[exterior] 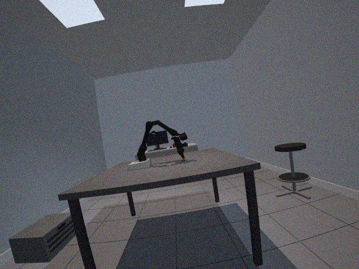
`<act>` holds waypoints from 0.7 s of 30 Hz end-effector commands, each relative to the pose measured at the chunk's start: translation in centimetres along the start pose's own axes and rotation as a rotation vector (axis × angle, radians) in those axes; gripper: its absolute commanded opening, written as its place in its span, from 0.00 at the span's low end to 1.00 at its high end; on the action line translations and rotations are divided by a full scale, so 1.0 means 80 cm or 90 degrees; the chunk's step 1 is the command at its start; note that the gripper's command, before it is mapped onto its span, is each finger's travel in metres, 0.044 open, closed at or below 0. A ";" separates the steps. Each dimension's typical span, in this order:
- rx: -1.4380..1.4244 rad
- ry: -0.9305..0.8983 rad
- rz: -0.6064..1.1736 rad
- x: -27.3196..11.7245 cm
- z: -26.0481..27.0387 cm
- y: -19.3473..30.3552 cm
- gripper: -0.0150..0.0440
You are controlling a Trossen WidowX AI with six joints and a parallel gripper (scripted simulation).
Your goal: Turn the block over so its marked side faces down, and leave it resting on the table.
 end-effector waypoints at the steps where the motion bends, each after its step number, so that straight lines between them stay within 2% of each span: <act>1: -0.004 -0.003 -0.043 -0.003 0.000 0.002 0.25; 21: -0.007 -0.004 -0.202 -0.003 0.000 0.025 0.25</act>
Point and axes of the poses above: the point midway between the two fingers, 35 mm back from their tips, its own x axis out along the fingers, its own z axis across the jaws, y = z × x, the point moved 4 cm from there along -x, back along the fingers, and after that the axes turned 1 degree about x, right-handed, at the moved point
